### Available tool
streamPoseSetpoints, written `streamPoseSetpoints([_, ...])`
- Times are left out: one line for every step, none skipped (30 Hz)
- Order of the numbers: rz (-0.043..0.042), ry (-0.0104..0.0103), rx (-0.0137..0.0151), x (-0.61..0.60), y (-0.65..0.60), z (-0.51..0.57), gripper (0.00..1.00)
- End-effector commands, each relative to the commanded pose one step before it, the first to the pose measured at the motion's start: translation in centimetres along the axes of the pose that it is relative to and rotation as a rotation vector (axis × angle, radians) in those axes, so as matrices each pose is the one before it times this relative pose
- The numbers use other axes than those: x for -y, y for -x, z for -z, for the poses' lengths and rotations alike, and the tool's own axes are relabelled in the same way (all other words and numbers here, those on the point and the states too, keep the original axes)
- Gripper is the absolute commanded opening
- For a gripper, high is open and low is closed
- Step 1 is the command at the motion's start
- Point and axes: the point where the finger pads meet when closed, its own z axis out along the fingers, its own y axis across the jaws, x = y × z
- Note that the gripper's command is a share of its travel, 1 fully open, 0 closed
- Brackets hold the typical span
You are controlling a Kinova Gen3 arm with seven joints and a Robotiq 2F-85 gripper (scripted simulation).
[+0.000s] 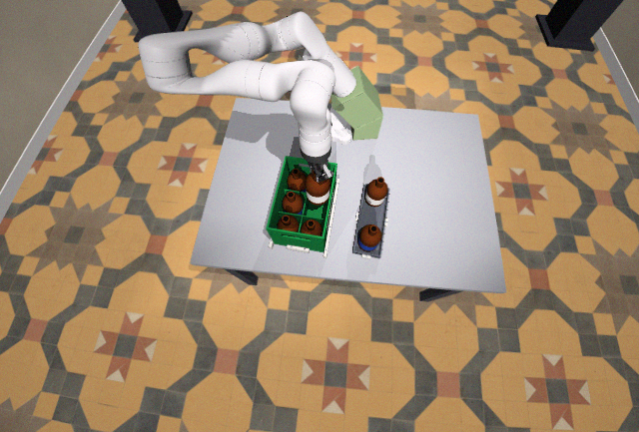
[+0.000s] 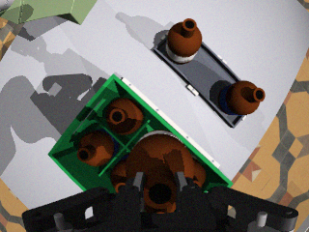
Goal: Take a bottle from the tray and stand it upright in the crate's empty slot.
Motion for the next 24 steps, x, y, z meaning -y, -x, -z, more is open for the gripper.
streamPoseSetpoints([0.00746,-0.0036,-0.00201,0.392,0.112,0.088,0.0])
streamPoseSetpoints([0.0,0.0,0.0,0.022,0.027,0.0,0.0])
streamPoseSetpoints([0.0,0.0,0.0,0.02,0.025,0.0,0.0])
streamPoseSetpoints([0.0,0.0,0.0,0.018,0.022,0.0,0.0])
streamPoseSetpoints([0.0,0.0,0.0,0.016,0.019,0.0,0.0])
streamPoseSetpoints([0.0,0.0,0.0,0.014,0.017,0.0,0.0])
streamPoseSetpoints([0.0,0.0,0.0,0.012,0.015,0.0,0.0])
streamPoseSetpoints([0.0,0.0,0.0,0.01,0.013,0.0,0.0])
streamPoseSetpoints([0.0,0.0,0.0,0.009,0.011,0.0,0.0])
streamPoseSetpoints([0.0,0.0,0.0,0.0,0.0,0.0,0.0])
streamPoseSetpoints([0.0,0.0,0.0,0.0,0.0,0.0,0.0])
streamPoseSetpoints([0.0,0.0,0.0,0.007,0.009,0.0,0.0])
streamPoseSetpoints([0.0,0.0,0.0,0.006,0.007,0.0,0.0])
streamPoseSetpoints([0.0,0.0,0.0,0.005,0.006,0.0,0.0])
streamPoseSetpoints([0.0,0.0,0.0,0.004,0.004,0.0,0.0])
streamPoseSetpoints([0.0,0.0,0.0,0.003,0.003,0.0,0.0])
streamPoseSetpoints([0.0,0.0,0.0,0.002,0.002,0.0,0.0])
streamPoseSetpoints([0.0,0.0,0.0,0.001,0.001,0.0,0.0])
streamPoseSetpoints([0.0,0.0,0.0,0.001,0.001,0.0,0.0])
streamPoseSetpoints([0.0,0.0,0.0,0.0,0.0,0.0,0.0])
streamPoseSetpoints([0.0,0.0,0.0,0.0,0.0,0.0,0.0])
streamPoseSetpoints([0.0,0.0,0.0,0.0,0.0,0.0,0.0])
streamPoseSetpoints([0.0,0.0,0.0,0.0,0.0,0.0,0.0])
streamPoseSetpoints([0.0,0.0,0.0,0.0,0.0,0.0,0.0])
